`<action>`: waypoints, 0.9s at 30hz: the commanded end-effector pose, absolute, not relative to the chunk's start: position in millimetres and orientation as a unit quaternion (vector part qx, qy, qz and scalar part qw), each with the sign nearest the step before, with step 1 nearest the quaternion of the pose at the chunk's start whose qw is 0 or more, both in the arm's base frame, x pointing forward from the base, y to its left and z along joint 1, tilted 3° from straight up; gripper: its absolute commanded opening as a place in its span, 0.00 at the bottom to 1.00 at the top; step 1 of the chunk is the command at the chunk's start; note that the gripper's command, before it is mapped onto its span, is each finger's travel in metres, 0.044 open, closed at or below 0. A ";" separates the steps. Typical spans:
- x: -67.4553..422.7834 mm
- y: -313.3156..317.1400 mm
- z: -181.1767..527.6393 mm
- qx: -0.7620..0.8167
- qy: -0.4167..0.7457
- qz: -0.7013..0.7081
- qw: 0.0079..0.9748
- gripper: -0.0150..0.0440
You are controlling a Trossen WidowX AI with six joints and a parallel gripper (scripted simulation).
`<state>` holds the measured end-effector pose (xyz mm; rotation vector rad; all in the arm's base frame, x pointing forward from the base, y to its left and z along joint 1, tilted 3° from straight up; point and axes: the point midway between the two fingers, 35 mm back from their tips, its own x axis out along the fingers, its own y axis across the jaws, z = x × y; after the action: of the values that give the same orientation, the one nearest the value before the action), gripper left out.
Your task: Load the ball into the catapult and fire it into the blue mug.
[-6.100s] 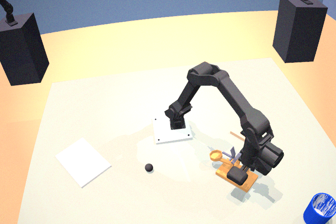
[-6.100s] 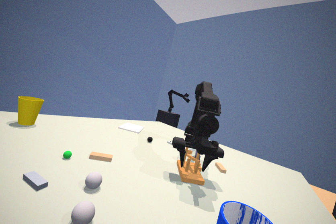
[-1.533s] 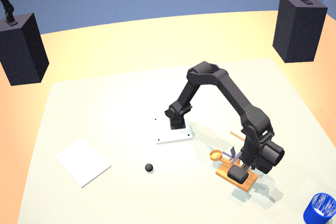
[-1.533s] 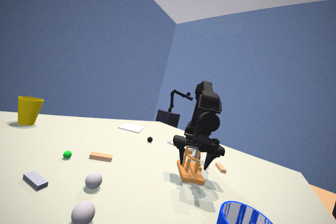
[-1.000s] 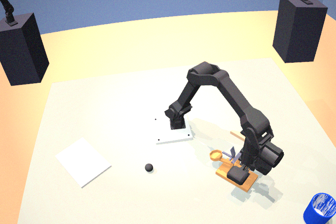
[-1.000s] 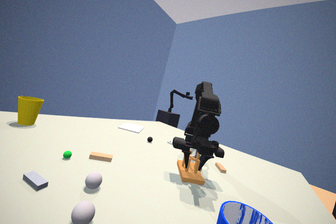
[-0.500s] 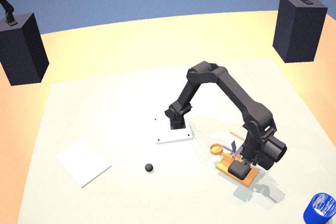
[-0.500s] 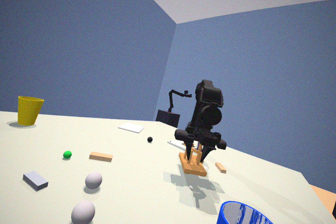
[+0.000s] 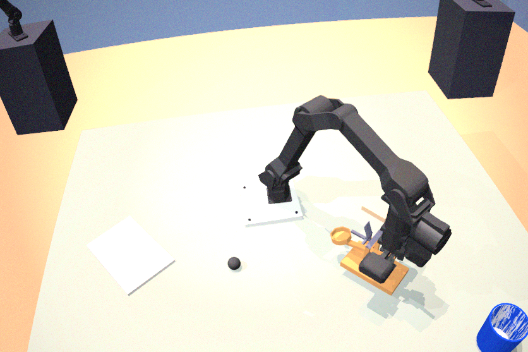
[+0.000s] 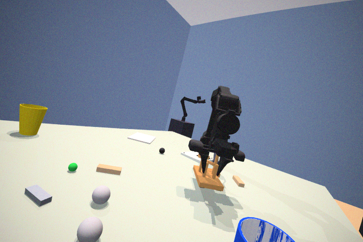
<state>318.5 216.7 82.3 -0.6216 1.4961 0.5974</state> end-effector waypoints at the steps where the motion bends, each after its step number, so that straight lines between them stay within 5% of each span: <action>1: 318.8 216.9 76.9 -0.273 0.658 0.263 0.651 0.25; 24: 317.7 215.9 52.3 -0.274 0.660 0.263 0.649 0.25; 27: 317.7 215.9 52.3 -0.274 0.660 0.263 0.649 0.39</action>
<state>317.5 215.8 51.3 -0.6220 1.4993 0.5967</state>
